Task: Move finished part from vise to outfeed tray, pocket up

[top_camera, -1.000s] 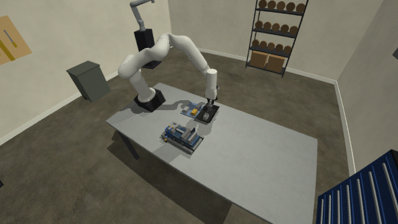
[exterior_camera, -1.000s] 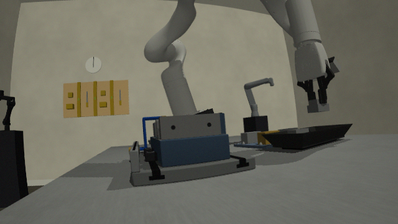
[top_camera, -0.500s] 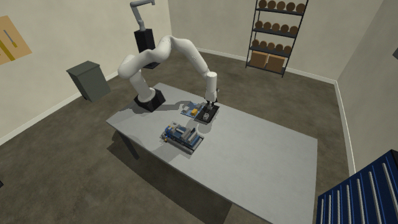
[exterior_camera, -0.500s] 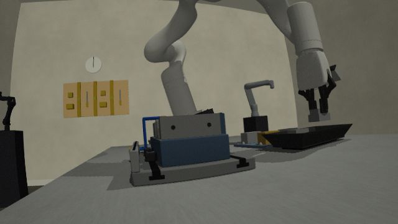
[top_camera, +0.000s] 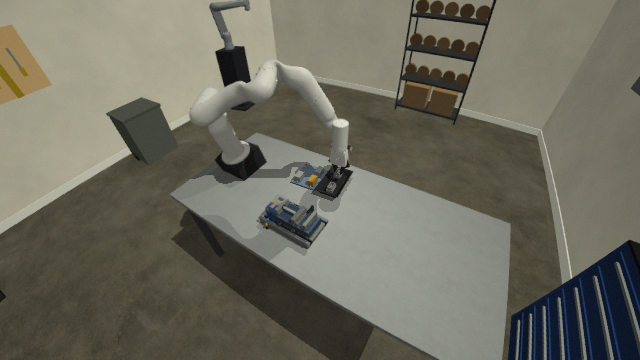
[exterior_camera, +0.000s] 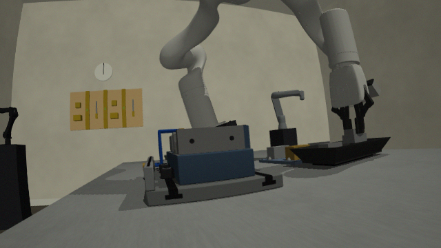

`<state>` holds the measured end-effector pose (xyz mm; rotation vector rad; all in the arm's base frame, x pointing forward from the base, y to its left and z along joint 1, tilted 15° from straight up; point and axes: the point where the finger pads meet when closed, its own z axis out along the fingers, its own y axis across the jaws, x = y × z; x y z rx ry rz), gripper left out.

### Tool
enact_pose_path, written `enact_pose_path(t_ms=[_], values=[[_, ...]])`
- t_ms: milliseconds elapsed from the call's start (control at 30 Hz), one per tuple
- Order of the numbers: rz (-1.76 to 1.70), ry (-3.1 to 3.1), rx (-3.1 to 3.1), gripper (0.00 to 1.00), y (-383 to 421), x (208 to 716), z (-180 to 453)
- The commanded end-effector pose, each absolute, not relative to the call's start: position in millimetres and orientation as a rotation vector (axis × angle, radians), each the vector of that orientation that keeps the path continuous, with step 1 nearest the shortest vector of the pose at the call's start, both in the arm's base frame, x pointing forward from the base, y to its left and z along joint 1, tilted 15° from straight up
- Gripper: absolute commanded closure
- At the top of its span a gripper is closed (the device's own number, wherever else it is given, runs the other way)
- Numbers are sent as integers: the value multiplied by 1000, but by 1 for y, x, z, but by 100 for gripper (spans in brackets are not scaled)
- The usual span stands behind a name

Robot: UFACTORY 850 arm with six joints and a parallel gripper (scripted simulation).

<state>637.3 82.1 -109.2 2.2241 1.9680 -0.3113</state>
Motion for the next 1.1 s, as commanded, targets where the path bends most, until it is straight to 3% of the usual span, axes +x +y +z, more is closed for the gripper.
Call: enact_pose_path(t_ms=[0, 1067], values=[[-308, 1967, 2223, 100, 81, 638, -113], [-308, 1967, 2223, 100, 79, 638, -120]])
